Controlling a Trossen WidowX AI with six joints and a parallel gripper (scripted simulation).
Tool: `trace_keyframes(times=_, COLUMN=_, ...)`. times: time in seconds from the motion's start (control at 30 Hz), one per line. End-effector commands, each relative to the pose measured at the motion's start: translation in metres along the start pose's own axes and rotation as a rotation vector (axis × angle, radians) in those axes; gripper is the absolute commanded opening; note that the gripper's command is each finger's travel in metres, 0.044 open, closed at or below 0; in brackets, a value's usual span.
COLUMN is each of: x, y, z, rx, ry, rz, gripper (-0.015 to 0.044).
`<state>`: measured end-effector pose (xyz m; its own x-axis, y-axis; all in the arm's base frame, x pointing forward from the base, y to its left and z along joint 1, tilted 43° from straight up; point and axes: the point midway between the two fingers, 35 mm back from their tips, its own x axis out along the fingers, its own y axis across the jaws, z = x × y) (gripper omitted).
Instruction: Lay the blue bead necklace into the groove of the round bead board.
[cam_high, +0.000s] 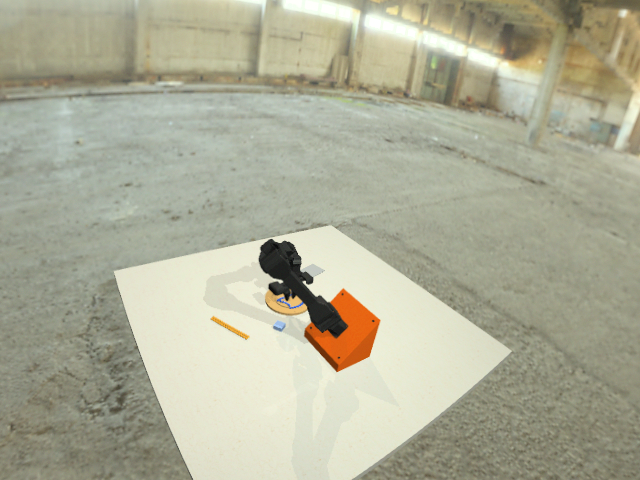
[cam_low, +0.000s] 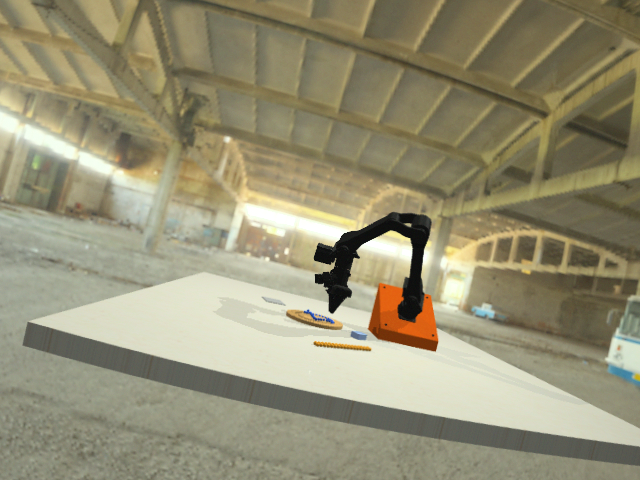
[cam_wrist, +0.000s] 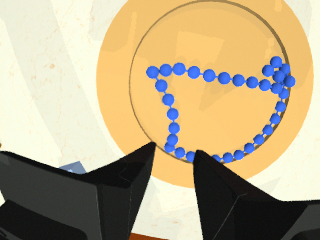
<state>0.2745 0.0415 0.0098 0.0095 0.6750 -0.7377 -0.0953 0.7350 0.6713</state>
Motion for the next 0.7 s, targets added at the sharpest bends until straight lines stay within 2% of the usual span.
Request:
trace_keyframes(times=0.0, x=-0.001, y=0.000, z=0.000, rx=0.001, ry=-0.001, rz=0.000, gripper=0.0120)
trace_keyframes(times=0.67, x=0.028, y=0.000, z=-0.003, rx=0.009, ry=0.011, rz=0.005, gripper=0.0120)
